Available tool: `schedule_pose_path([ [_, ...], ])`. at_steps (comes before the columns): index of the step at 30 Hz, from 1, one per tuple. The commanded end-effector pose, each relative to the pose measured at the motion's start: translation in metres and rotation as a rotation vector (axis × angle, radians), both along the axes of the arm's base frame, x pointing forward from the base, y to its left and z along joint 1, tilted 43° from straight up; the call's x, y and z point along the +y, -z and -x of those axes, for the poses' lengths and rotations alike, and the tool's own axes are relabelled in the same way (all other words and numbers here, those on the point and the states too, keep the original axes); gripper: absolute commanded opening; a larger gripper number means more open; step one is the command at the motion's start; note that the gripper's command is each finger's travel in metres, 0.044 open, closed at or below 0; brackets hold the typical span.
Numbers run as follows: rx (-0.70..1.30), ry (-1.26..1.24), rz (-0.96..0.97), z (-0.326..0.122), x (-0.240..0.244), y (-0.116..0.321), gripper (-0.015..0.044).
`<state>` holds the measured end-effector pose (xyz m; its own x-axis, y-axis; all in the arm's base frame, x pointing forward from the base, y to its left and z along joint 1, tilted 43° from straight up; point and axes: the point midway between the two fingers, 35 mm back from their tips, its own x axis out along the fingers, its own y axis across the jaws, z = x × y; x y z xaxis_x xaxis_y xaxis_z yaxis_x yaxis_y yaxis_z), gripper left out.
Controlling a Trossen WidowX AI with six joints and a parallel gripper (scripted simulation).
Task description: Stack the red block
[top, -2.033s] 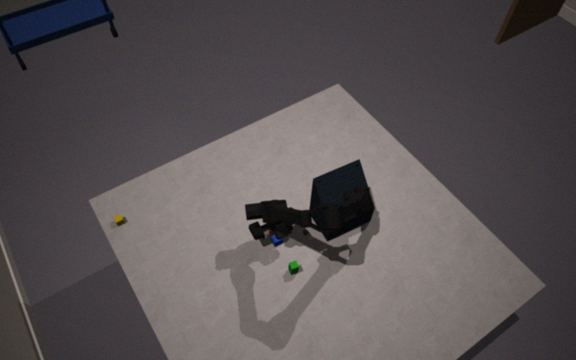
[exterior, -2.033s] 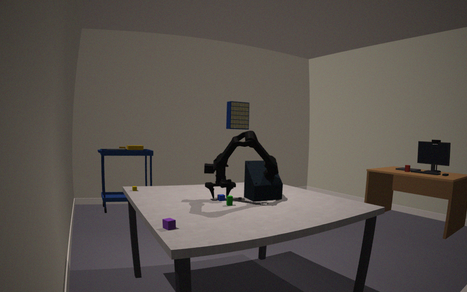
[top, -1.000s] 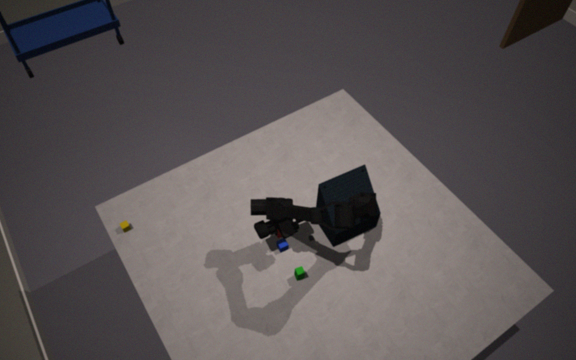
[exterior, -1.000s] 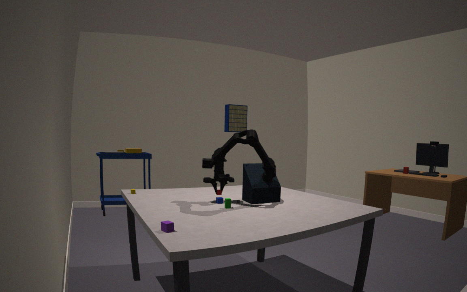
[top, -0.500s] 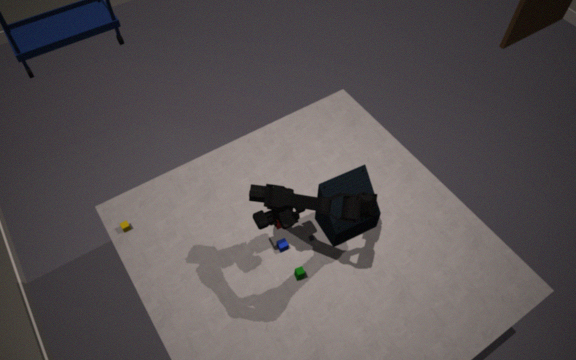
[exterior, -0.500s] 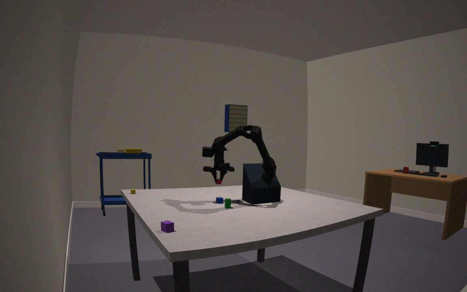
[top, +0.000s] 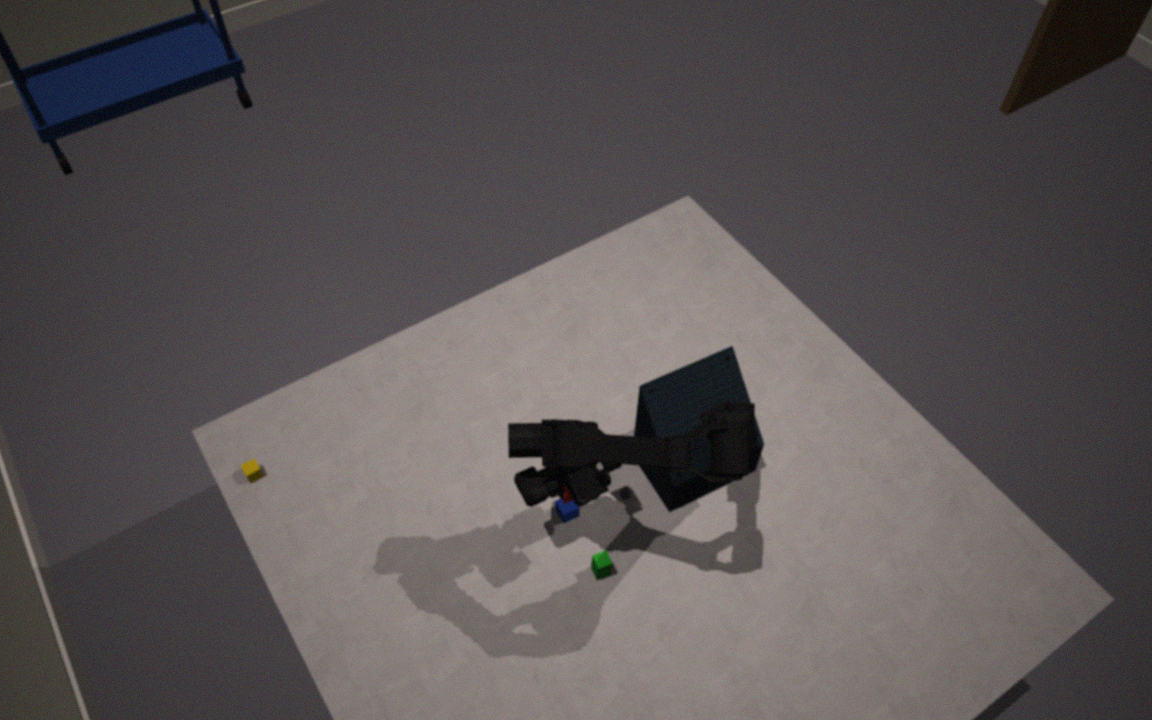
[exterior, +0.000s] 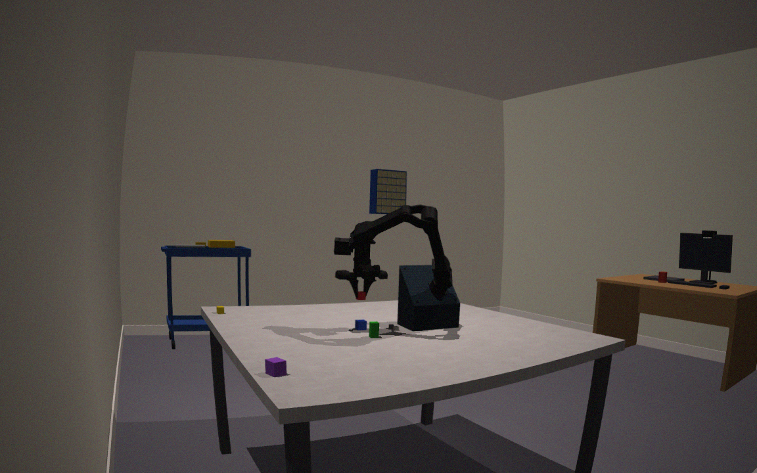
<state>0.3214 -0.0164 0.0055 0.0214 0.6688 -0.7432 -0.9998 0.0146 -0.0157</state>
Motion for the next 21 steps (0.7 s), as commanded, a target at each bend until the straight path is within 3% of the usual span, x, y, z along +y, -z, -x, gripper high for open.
schedule_pose_path([
  [1,0.004,0.004,-0.003,0.0,0.018,-0.017,0.0],
  [15,0.004,0.0,-0.022,0.012,0.085,-0.077,0.0],
  [21,0.005,0.0,-0.024,0.014,0.086,-0.076,0.0],
])
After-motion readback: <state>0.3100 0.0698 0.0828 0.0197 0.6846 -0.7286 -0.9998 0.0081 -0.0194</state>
